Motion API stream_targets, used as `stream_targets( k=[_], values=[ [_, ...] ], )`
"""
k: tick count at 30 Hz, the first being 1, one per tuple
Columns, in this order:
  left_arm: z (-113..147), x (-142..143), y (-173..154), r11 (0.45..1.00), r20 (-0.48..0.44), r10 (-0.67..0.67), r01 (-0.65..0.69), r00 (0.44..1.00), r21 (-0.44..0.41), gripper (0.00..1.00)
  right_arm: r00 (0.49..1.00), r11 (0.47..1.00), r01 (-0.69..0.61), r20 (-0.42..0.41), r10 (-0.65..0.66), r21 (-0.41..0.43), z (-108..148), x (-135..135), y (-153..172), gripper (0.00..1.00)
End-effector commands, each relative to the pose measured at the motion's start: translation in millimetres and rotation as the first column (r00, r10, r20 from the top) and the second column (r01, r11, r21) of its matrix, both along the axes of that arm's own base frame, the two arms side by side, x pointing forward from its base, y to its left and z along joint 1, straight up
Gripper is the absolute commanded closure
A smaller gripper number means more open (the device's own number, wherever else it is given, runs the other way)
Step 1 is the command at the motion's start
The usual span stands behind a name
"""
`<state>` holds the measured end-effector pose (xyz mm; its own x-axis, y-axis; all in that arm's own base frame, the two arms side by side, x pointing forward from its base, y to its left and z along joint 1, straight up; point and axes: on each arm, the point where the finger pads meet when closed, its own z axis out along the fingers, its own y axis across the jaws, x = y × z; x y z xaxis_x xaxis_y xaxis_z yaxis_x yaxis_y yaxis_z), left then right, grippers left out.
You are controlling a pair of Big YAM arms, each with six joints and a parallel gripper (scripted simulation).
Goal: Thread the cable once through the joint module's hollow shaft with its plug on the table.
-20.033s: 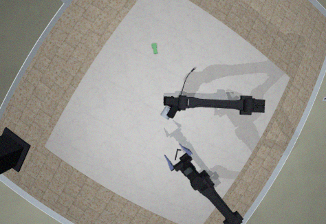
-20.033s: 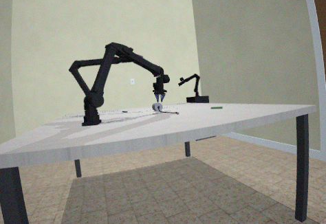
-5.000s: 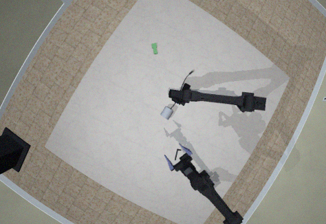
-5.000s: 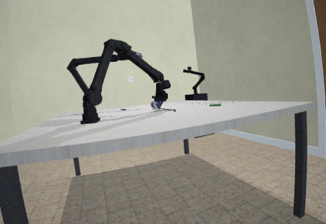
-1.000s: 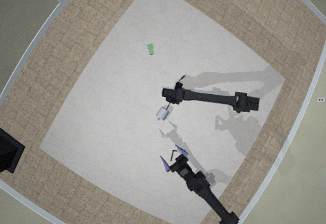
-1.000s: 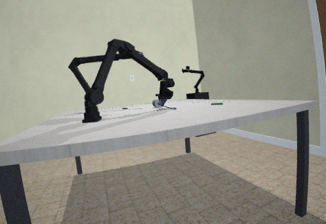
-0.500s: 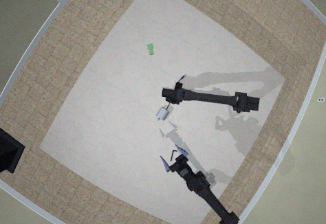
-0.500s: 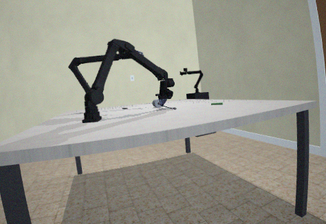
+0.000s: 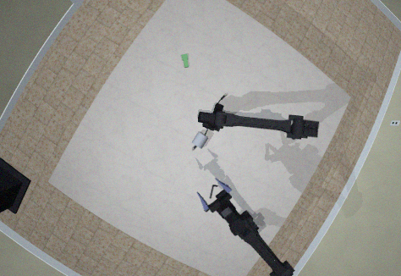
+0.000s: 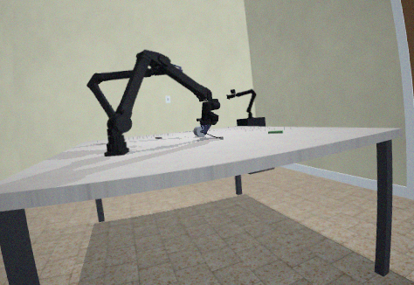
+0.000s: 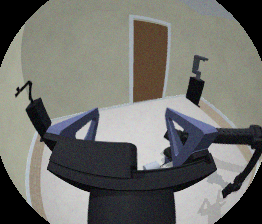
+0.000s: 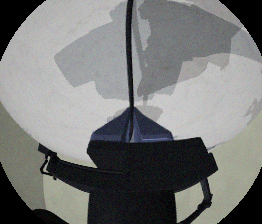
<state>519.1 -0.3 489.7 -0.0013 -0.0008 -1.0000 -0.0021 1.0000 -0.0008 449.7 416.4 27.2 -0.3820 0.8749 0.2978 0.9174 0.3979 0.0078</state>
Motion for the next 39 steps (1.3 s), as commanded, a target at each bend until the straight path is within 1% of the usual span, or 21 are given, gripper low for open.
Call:
stream_targets(
  k=[1, 17, 19, 20, 22, 31, 32, 33, 34, 37, 39],
  values=[
    [42, 0, 3, 1.0, 0.069, 0.006, -0.007, 0.998, 0.006, 0.04, 1.0, 1.0, 0.004, 0.007, -0.004, 0.003, 3, 7, 17, 1.0],
    [42, 0, 3, 1.0, 0.069, 0.006, -0.007, 0.998, 0.006, 0.04, 1.0, 1.0, 0.004, 0.004, -0.004, 0.001, 3, 4, 30, 1.0],
    [42, 0, 3, 1.0, 0.069, 0.006, -0.007, 0.998, 0.006, 0.04, 1.0, 1.0, 0.004, 0.004, -0.004, 0.001, 3, 4, 30, 1.0],
    [42, 0, 3, 1.0, 0.069, 0.006, -0.007, 0.998, 0.006, 0.04, 1.0, 1.0, 0.017, -0.002, -0.017, -0.005, 0, 7, 23, 1.0],
    [42, 0, 3, 1.0, 0.069, 0.006, -0.007, 0.998, 0.006, 0.04, 1.0, 1.0, 0.004, 0.005, -0.004, 0.002, 4, 4, 33, 1.0],
    [42, 0, 3, 1.0, 0.069, 0.006, -0.007, 0.998, 0.006, 0.04, 1.0, 1.0, 0.004, 0.003, -0.004, 0.001, 5, 1, 41, 1.0],
    [42, 0, 3, 1.0, 0.069, 0.006, -0.007, 0.998, 0.006, 0.04, 1.0, 1.0, 0.004, 0.002, -0.004, 0.0, 5, 1, 41, 0.68],
    [42, 0, 3, 1.0, 0.069, 0.006, -0.007, 0.998, 0.006, 0.04, 1.0, 1.0, 0.005, 0.002, -0.005, 0.0, 5, 1, 40, 0.68],
    [42, 0, 3, 1.0, 0.069, 0.006, -0.007, 0.998, 0.006, 0.04, 1.0, 1.0, 0.021, -0.006, -0.021, -0.007, 1, 5, 31, 0.68],
    [42, 0, 3, 1.0, 0.069, 0.006, -0.007, 0.998, 0.006, 0.04, 1.0, 1.0, 0.018, -0.009, -0.018, -0.01, -3, 3, 28, 0.68],
    [42, 0, 3, 1.0, 0.069, 0.006, -0.007, 0.998, 0.006, 0.04, 0.999, 0.999, 0.031, -0.008, -0.031, -0.009, -1, 8, 26, 0.68]
  ],
)
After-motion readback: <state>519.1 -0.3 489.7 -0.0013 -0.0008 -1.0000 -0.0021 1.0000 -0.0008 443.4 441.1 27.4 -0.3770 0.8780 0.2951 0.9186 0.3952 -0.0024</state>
